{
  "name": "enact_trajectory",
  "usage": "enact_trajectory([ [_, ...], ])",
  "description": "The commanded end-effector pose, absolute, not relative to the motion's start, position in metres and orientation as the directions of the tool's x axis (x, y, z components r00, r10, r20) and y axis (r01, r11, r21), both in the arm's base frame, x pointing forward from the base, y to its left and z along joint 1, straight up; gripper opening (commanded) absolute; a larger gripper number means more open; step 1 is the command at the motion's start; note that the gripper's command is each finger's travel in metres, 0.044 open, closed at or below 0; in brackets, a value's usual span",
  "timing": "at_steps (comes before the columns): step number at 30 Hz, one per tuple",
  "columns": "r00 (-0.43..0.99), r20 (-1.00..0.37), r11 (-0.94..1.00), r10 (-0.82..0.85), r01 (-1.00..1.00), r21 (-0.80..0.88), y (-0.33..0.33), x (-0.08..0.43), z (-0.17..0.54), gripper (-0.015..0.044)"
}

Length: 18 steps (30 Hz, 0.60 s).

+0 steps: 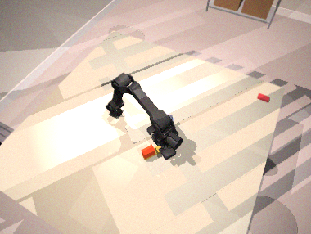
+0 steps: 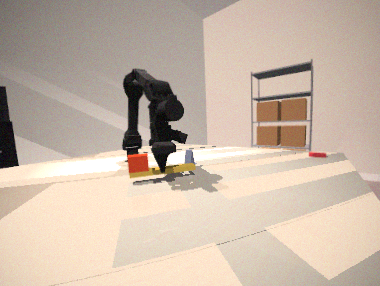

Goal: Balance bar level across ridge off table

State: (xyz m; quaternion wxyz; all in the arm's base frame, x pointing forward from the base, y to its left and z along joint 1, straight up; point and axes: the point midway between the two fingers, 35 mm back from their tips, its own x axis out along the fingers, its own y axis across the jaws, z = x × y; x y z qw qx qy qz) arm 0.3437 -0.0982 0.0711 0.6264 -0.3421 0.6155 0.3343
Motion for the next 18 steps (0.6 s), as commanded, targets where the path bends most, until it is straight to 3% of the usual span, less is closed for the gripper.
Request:
enact_trajectory([
  [1,0.029,-1.000,0.541,-0.006,-0.841,-0.028,-0.099,0.346,0.085,0.0000],
  [18,0.030,-1.000,0.539,-0.008,-0.842,-0.029,-0.099,0.345,0.129,0.0000],
])
